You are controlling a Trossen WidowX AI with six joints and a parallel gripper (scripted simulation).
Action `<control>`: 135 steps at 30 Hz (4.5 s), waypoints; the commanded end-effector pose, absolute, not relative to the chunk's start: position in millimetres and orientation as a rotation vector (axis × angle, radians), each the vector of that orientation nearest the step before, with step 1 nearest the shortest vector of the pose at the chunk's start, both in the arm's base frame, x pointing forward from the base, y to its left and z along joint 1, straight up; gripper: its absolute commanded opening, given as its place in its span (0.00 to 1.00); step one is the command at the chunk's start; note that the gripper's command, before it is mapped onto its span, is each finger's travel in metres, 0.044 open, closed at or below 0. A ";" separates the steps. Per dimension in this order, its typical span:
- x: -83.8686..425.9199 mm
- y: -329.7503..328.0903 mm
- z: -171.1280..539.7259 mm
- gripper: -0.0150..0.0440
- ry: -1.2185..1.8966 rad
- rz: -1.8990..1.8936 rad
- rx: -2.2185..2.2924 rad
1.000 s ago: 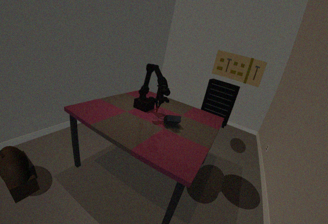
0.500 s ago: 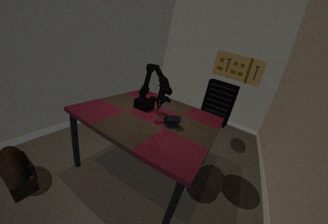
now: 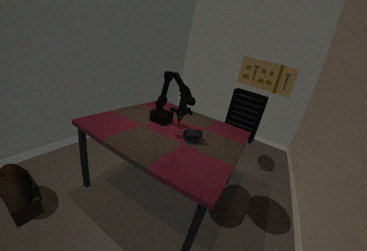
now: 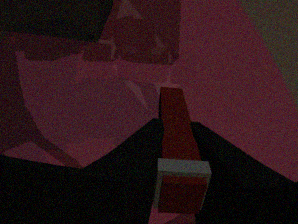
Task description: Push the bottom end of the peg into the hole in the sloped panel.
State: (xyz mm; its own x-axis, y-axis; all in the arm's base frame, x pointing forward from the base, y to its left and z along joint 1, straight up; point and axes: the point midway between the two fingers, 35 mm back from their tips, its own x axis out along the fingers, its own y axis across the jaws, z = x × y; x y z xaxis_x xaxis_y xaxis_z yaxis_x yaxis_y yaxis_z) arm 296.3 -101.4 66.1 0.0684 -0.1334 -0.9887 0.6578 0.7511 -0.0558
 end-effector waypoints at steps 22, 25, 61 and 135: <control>315.8 -83.1 74.2 0.25 1.264 -0.700 0.412; 318.0 -80.6 75.4 0.25 1.248 -0.706 0.407; 342.7 -45.4 92.3 0.25 1.042 -0.760 0.374; 393.5 -39.4 54.7 0.25 0.821 -0.769 0.396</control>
